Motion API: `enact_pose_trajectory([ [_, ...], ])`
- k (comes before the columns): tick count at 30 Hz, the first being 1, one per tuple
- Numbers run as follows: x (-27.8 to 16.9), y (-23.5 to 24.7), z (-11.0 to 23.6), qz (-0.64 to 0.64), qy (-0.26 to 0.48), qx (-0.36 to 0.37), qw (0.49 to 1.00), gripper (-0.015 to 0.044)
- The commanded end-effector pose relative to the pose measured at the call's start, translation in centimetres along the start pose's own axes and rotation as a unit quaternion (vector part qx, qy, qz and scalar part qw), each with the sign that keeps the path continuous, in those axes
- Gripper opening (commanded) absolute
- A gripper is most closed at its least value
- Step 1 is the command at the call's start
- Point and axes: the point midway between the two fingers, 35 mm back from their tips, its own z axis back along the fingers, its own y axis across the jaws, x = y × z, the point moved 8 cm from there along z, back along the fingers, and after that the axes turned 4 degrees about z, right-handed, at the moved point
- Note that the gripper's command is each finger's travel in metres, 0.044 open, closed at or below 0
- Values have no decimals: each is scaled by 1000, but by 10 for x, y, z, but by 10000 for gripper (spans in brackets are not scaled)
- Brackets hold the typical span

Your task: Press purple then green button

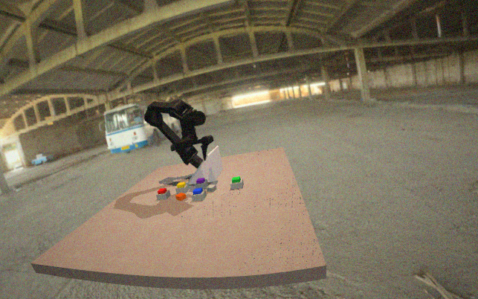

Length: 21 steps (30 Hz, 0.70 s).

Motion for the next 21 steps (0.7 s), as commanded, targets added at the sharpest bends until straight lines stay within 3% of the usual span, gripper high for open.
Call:
enact_pose_trajectory([
  [1,-2,-2,-40,3,5,-11,1000,269],
  [4,-4,-3,-57,2,5,-12,1000,190],
  [11,-4,-3,-57,2,5,-12,1000,20],
  [21,-4,-3,-57,2,5,-12,1000,20],
])
